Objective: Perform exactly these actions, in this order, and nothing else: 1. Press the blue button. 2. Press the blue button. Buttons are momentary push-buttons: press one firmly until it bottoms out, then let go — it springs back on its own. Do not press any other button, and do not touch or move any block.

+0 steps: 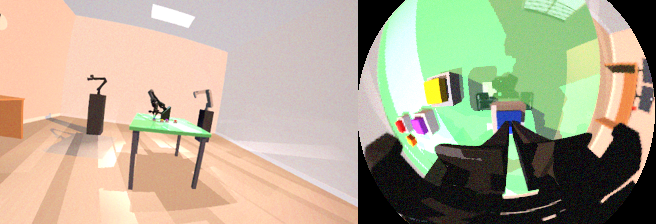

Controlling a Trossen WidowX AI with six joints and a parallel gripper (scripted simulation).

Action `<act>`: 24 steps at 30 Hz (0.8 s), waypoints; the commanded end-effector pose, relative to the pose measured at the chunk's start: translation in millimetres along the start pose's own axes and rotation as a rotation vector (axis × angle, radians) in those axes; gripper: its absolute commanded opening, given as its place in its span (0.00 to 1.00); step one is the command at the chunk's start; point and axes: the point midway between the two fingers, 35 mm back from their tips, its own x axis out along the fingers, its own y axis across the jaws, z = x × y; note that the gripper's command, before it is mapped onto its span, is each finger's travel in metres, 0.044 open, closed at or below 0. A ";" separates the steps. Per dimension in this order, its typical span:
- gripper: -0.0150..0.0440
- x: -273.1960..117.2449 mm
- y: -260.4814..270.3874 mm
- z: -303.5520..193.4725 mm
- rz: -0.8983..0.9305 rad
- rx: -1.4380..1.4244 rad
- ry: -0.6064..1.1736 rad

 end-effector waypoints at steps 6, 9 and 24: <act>0.29 -31.3 0.9 0.1 0.005 -0.004 -0.001; 0.29 -29.0 0.9 0.2 0.005 -0.003 -0.001; 0.29 -5.1 1.0 0.3 0.004 -0.003 -0.001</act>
